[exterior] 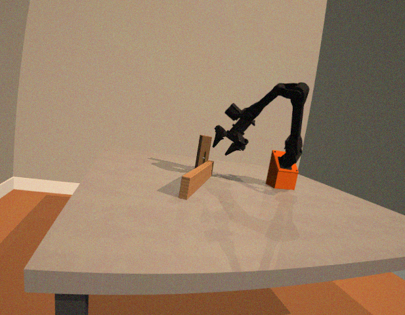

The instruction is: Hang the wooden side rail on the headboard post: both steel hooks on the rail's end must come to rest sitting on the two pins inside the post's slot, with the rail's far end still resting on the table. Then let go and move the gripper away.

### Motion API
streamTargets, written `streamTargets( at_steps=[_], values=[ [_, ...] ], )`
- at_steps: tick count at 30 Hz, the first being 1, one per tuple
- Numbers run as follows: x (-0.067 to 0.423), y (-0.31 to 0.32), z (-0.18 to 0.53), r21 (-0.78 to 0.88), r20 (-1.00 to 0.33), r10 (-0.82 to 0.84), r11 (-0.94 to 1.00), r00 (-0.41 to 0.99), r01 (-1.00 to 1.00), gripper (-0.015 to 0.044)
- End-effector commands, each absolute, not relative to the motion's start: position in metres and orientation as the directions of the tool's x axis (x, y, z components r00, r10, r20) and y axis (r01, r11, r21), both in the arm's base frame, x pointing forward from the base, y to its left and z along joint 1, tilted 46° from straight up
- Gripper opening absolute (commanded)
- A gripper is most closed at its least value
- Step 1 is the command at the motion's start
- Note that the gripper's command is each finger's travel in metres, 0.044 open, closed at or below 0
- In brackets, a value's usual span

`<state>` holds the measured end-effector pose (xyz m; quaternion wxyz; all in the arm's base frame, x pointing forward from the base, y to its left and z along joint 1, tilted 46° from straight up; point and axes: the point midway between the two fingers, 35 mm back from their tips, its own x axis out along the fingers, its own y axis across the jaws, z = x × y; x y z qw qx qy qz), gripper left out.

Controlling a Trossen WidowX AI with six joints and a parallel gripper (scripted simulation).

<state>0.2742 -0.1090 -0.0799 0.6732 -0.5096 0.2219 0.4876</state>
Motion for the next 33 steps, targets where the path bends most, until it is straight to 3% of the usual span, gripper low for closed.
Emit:
streamTargets(
  at_steps=[1, 5, 17, 25, 33],
  values=[
    [0.277, -0.107, -0.078, -0.368, -0.824, 0.389, 0.188, 0.413, -0.911, 0.0440],
    [0.302, -0.091, -0.065, -0.387, -0.817, 0.391, 0.175, 0.425, -0.905, 0.0440],
    [0.300, -0.090, -0.067, -0.173, -0.864, 0.306, 0.567, 0.401, -0.806, 0.0440],
    [0.299, -0.089, -0.067, -0.019, -0.896, 0.221, 0.848, 0.386, -0.530, 0.0440],
    [0.297, -0.089, -0.066, 0.086, -0.917, 0.132, 0.987, 0.377, -0.135, 0.0440]
  ],
)
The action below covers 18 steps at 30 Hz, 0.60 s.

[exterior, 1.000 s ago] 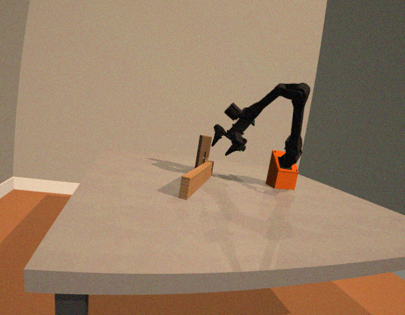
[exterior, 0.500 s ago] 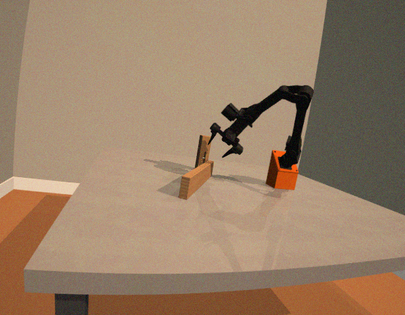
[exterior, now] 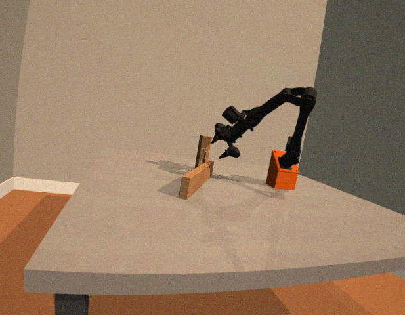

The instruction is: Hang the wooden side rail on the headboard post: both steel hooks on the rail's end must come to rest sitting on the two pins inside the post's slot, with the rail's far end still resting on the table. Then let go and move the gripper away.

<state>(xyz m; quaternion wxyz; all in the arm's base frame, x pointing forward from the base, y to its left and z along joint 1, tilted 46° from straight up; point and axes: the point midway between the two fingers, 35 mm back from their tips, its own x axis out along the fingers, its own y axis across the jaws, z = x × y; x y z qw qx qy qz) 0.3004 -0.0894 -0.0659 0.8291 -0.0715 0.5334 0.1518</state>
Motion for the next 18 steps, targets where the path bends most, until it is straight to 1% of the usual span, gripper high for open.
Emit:
streamTargets(
  at_steps=[1, 5, 9, 13, 18],
  values=[
    [0.2971, -0.0891, -0.0658, 0.097, -0.918, 0.120, 0.992, 0.377, -0.081, 0.0440],
    [0.2964, -0.0896, -0.0647, 0.135, -0.924, 0.075, 0.981, 0.375, 0.136, 0.0440],
    [0.2957, -0.0902, -0.0631, 0.170, -0.926, 0.030, 0.923, 0.375, 0.346, 0.0440],
    [0.2950, -0.0909, -0.0612, 0.205, -0.926, -0.015, 0.818, 0.376, 0.538, 0.0440],
    [0.2942, -0.0918, -0.0584, 0.253, -0.922, -0.072, 0.630, 0.380, 0.735, 0.0440]
  ],
)
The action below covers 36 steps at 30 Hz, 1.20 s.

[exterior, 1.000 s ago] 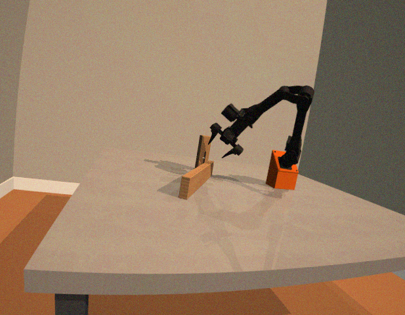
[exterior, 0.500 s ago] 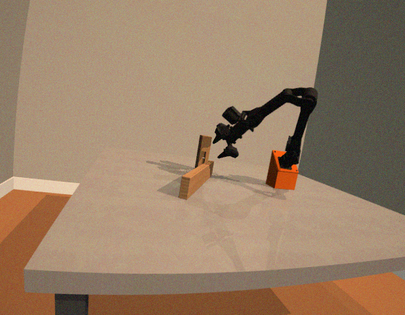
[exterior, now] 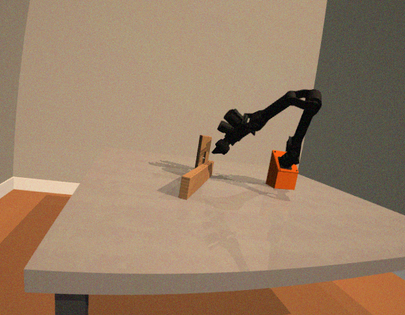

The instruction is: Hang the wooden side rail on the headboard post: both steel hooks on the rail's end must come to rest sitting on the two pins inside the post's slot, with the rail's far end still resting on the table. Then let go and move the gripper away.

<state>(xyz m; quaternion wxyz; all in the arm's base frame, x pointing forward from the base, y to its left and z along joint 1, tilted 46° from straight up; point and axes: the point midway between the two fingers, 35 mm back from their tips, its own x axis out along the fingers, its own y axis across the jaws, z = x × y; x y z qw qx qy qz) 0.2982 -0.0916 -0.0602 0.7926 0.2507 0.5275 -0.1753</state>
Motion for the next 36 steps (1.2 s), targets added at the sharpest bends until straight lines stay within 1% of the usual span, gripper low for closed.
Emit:
streamTargets(
  at_steps=[1, 7, 9, 34, 36],
  values=[
    [0.2940, -0.0920, -0.0577, 0.264, -0.921, -0.083, 0.586, 0.381, 0.766, 0.0440],
    [0.2930, -0.0932, -0.0536, 0.332, -0.910, -0.148, 0.299, 0.387, 0.895, 0.0440],
    [0.2928, -0.0933, -0.0531, 0.340, -0.909, -0.155, 0.265, 0.388, 0.902, 0.0440],
    [0.2928, -0.0933, -0.0531, 0.340, -0.909, -0.155, 0.265, 0.388, 0.902, 0.0440],
    [0.2944, -0.0928, -0.0538, 0.325, -0.914, -0.143, 0.301, 0.379, 0.896, 0.0440]
  ],
)
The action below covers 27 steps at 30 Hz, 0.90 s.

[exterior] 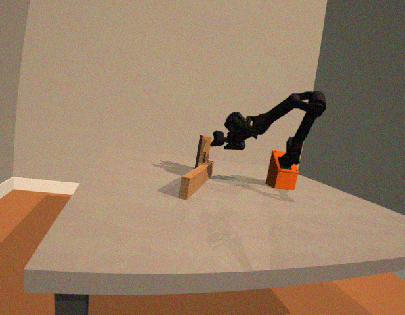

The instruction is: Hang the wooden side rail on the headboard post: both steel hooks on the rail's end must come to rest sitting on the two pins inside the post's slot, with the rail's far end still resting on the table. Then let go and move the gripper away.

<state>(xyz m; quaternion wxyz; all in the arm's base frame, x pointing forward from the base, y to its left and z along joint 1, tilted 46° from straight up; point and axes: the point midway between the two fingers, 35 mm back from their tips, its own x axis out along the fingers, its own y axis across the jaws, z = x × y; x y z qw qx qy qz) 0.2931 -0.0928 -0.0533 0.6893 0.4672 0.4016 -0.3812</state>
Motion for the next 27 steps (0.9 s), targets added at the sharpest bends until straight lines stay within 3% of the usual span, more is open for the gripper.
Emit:
streamTargets(
  at_steps=[1, 7, 15, 21, 27],
  values=[
    [0.296, -0.092, -0.055, 0.308, -0.921, -0.127, 0.346, 0.369, 0.886, 0.0440],
    [0.308, -0.087, -0.059, 0.219, -0.956, -0.009, 0.641, 0.293, 0.735, 0.0440],
    [0.322, -0.080, -0.058, 0.217, -0.969, 0.154, 0.901, 0.192, 0.376, 0.0440],
    [0.330, -0.075, -0.053, 0.284, -0.953, 0.276, 0.957, 0.122, 0.054, 0.0440],
    [0.338, -0.071, -0.045, 0.369, -0.916, 0.397, 0.891, 0.061, -0.263, 0.0440]
  ],
)
